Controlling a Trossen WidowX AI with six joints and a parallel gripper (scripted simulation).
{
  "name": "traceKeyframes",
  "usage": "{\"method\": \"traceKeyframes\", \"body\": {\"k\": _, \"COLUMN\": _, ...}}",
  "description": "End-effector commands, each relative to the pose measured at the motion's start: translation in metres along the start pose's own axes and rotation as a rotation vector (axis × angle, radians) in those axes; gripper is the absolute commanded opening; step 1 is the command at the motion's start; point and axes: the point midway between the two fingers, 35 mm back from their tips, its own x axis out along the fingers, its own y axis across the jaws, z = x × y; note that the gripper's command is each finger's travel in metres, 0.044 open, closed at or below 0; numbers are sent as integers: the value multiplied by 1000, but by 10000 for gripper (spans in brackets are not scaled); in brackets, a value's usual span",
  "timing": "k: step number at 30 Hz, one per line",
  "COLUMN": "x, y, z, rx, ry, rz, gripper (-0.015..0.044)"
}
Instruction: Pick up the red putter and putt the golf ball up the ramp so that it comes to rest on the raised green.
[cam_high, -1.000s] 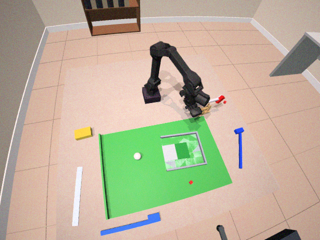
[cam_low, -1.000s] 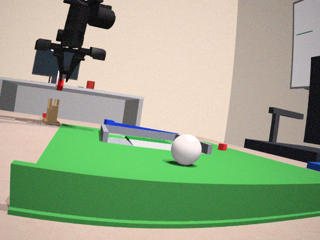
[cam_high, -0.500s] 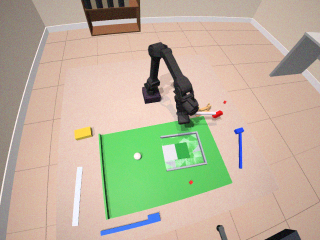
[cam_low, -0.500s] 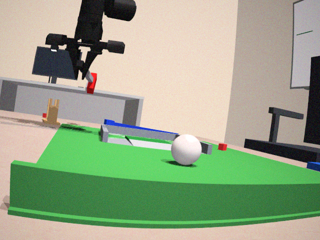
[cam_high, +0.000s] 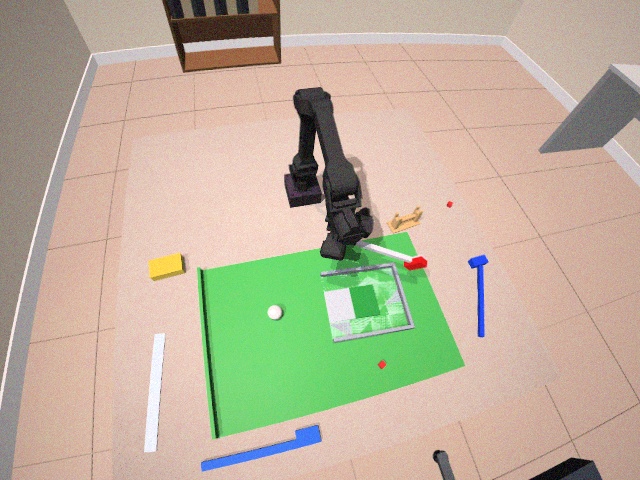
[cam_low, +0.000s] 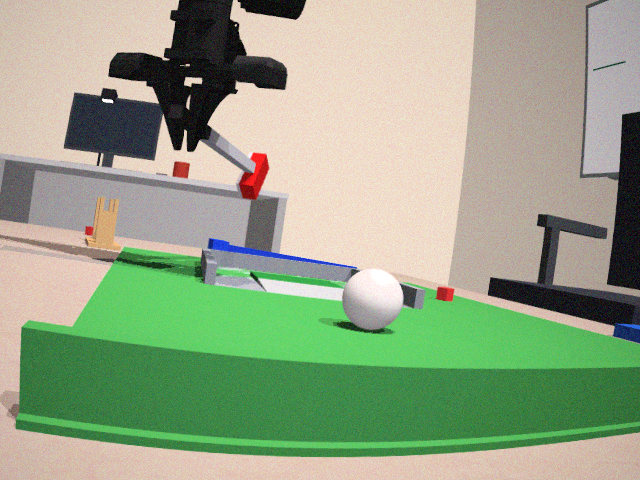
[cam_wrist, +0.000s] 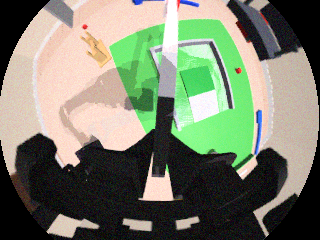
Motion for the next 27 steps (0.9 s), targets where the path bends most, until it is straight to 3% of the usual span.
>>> {"method": "traceKeyframes", "body": {"k": 1, "x": -6, "y": -13, "z": -14, "rx": 81, "ry": 5, "rz": -19, "gripper": 0}}
{"method": "traceKeyframes", "body": {"k": 27, "x": -39, "y": -62, "z": -152, "rx": 672, "ry": 93, "rz": -99, "gripper": 0}}
